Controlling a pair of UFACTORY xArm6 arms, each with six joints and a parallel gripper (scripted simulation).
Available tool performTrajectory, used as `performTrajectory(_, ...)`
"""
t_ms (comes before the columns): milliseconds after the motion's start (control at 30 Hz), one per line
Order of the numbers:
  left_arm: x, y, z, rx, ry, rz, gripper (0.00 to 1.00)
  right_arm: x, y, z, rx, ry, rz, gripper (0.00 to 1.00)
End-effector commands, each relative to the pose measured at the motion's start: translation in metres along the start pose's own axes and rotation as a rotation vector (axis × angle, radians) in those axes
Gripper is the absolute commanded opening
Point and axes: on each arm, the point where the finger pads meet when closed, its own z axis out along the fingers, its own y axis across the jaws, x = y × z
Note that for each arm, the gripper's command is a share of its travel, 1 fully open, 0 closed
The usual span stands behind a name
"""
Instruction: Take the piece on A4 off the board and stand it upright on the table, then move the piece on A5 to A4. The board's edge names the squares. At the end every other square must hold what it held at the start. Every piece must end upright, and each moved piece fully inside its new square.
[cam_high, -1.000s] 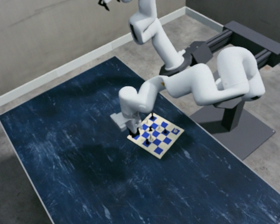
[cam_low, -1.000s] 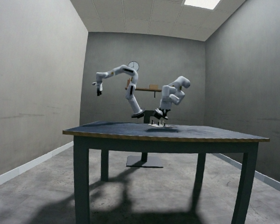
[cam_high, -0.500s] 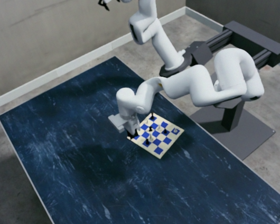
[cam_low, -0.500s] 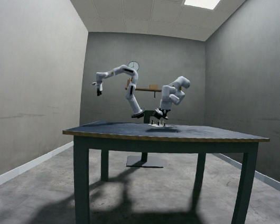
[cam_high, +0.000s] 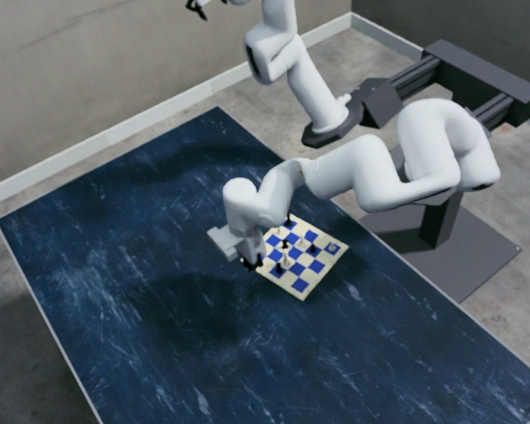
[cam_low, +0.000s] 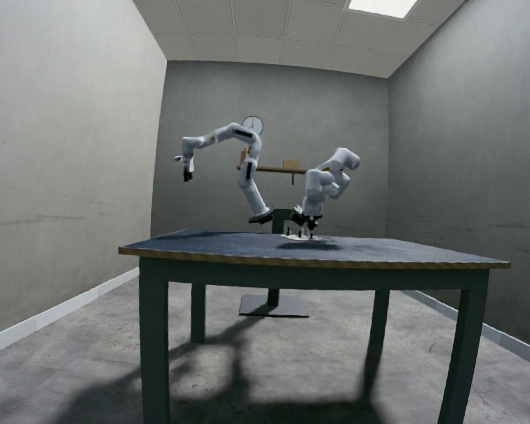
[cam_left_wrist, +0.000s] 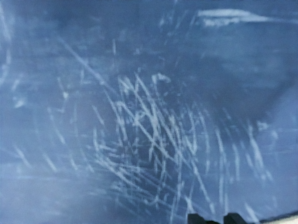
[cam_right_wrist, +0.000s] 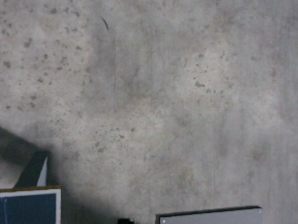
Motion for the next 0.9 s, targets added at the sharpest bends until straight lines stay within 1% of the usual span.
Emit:
performTrajectory(0, 0.003, 0.001, 0.008, -0.002, 0.006, -0.001, 0.0, 0.001, 0.0, -0.001, 0.0, 0.004, 0.0, 1.0)
performTrajectory(200, 0.003, 0.001, 0.035, -0.002, 0.006, -0.001, 0.0, 0.001, 0.0, -0.001, 0.0, 0.004, 0.0, 1.0)
performTrajectory(367, 0.003, 0.001, 0.049, -0.002, 0.006, -0.001, 0.0, 0.001, 0.0, -0.001, 0.0, 0.004, 0.0, 1.0)
performTrajectory(500, 0.003, 0.001, 0.053, -0.002, 0.006, -0.001, 0.0, 0.001, 0.0, -0.001, 0.0, 0.004, 0.0, 1.0)
performTrajectory(867, 0.003, 0.001, 0.053, -0.002, 0.006, -0.001, 0.0, 0.001, 0.0, -0.001, 0.0, 0.004, 0.0, 1.0)
